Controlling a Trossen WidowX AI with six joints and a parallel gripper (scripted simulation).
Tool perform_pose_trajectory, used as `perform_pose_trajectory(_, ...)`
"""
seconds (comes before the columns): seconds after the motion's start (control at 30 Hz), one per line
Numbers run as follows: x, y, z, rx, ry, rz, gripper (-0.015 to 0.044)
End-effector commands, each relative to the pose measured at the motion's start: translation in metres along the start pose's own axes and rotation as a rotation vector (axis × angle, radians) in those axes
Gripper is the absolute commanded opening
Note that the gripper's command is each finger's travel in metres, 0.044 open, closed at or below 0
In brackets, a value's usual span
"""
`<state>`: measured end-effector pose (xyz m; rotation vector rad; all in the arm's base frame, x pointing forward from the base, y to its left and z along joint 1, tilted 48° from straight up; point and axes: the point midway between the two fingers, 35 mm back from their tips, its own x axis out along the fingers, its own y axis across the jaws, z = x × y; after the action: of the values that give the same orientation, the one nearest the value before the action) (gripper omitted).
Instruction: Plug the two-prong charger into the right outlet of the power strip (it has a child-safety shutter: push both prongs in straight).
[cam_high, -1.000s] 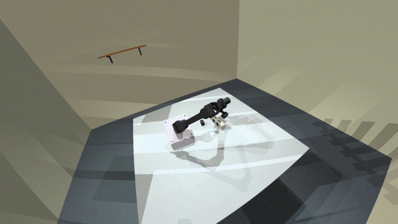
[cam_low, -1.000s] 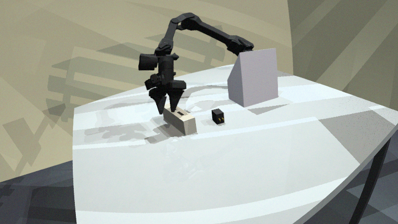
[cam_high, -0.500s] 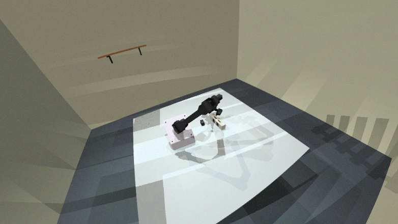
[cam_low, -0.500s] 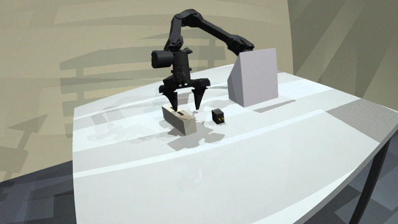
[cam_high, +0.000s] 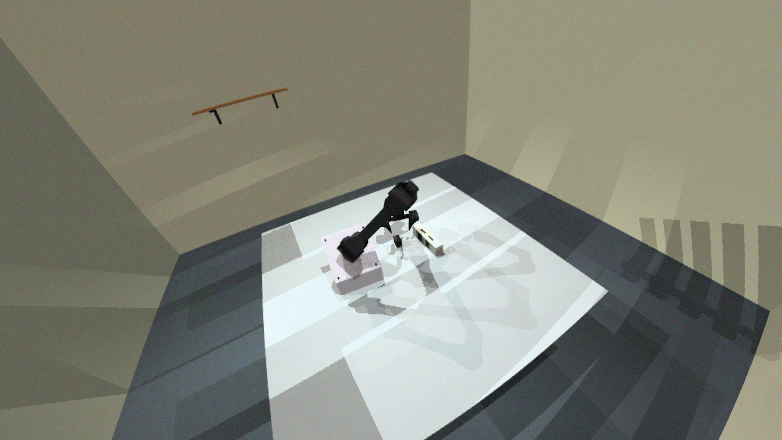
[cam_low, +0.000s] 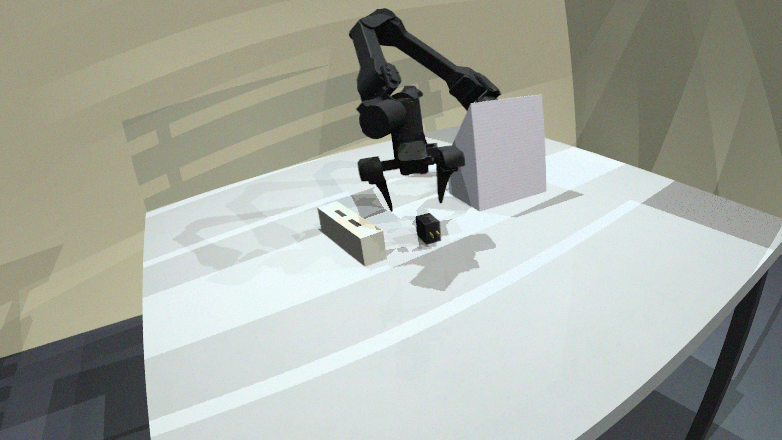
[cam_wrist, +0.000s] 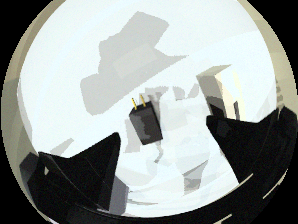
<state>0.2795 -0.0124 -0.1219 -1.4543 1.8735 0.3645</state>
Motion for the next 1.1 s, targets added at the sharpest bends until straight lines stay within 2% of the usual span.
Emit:
perform_pose_trajectory(0.0,0.002,0.018,-0.01,-0.152,0.073,-0.008,0.044)
perform_pose_trajectory(1.07,0.036,0.02,-0.012,-0.181,0.086,-0.011,0.044)
